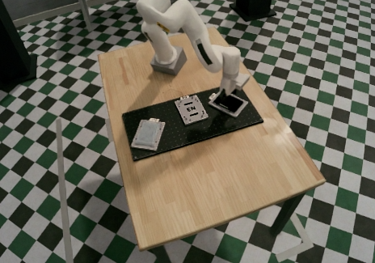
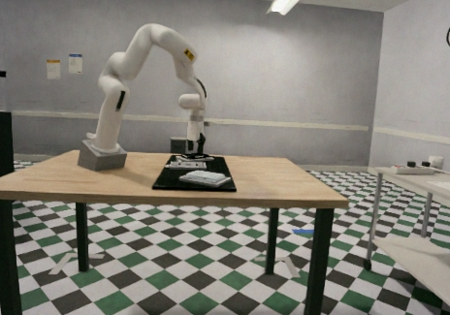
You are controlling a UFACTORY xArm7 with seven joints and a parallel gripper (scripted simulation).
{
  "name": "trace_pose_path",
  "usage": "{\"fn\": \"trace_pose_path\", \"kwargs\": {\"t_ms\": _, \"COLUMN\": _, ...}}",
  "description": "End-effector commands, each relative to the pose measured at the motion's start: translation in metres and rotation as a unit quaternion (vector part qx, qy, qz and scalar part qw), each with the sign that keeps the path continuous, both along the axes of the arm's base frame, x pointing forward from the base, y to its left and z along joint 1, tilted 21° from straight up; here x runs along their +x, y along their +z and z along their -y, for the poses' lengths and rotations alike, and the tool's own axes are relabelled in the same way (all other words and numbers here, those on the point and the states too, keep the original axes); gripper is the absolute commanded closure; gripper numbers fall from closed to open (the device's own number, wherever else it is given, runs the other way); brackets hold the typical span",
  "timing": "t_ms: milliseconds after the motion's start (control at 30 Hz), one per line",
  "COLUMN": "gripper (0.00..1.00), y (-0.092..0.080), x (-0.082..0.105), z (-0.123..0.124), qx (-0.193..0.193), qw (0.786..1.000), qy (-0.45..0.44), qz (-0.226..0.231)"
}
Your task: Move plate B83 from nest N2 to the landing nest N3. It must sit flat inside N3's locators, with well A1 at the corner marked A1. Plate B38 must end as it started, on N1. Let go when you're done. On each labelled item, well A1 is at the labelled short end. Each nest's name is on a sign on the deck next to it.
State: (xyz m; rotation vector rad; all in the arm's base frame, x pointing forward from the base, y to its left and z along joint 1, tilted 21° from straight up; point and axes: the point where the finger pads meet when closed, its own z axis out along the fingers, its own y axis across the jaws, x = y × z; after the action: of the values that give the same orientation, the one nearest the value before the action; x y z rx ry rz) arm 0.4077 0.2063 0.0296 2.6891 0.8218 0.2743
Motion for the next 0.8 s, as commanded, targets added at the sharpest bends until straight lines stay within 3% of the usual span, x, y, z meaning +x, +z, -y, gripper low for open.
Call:
{"fn": "trace_pose_path", "kwargs": {"t_ms": 0, "gripper": 0.0, "y": 0.0, "x": 0.001, "z": -0.001, "qx": 0.001, "qw": 1.0, "qy": 0.001, "qz": 0.001}}
{"fn": "trace_pose_path", "kwargs": {"t_ms": 767, "gripper": 0.0, "y": -0.012, "x": 0.005, "z": 0.002, "qx": 0.001, "qw": 1.0, "qy": 0.001, "qz": 0.001}}
